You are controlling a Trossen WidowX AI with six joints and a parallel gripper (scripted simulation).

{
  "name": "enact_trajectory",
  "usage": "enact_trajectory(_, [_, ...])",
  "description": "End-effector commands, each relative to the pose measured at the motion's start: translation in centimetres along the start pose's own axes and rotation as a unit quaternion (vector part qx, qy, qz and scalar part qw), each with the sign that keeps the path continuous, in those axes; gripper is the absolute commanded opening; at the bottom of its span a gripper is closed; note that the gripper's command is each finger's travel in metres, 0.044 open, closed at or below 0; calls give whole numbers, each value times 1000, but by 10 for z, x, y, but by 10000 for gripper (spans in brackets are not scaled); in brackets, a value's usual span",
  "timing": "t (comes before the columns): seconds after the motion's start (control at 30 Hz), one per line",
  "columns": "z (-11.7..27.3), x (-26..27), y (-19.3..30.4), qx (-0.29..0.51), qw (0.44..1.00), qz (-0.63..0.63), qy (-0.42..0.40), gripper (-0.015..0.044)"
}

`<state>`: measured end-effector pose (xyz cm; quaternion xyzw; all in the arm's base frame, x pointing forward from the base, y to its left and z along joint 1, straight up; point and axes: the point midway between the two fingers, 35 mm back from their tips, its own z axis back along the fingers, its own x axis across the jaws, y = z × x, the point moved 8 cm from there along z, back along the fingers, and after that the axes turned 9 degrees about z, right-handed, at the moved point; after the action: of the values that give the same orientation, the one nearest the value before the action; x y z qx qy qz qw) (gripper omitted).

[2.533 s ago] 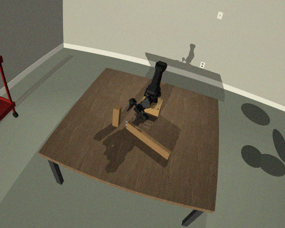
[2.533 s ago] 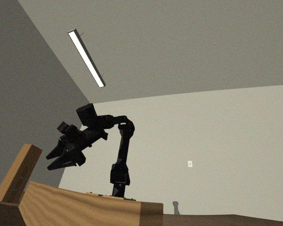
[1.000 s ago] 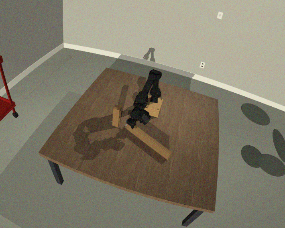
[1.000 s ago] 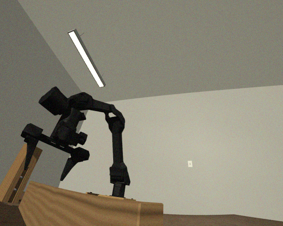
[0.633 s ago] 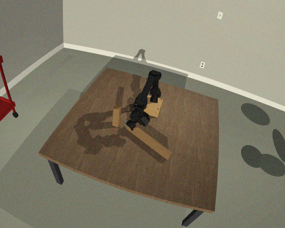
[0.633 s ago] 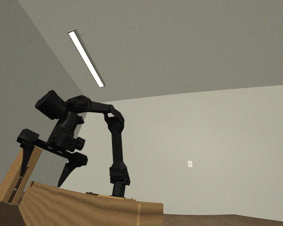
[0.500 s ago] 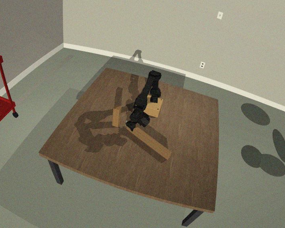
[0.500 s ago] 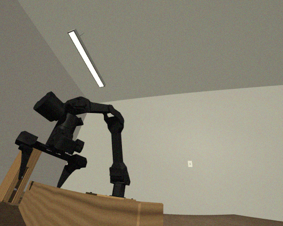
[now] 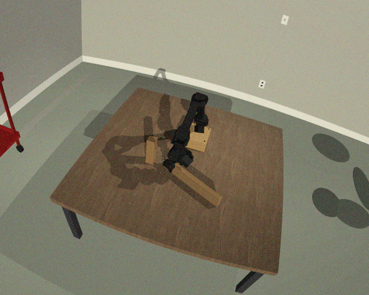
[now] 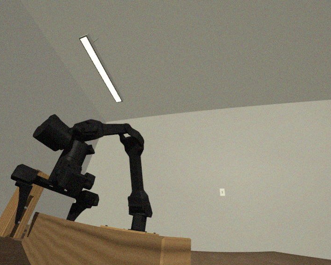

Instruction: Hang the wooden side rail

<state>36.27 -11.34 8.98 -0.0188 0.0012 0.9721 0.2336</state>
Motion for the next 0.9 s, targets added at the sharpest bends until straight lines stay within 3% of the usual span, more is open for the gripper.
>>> enact_trajectory(0.0, [-8, 1, 0, -1, 1000, 2, -3, 440])
enact_trajectory(0.4, [-23, 3, 0, -1, 1000, 2, -3, 440])
enact_trajectory(0.8, [-23, 3, 0, -1, 1000, 2, -3, 125])
enact_trajectory(0.87, [-23, 3, 0, -1, 1000, 2, -3, 112])
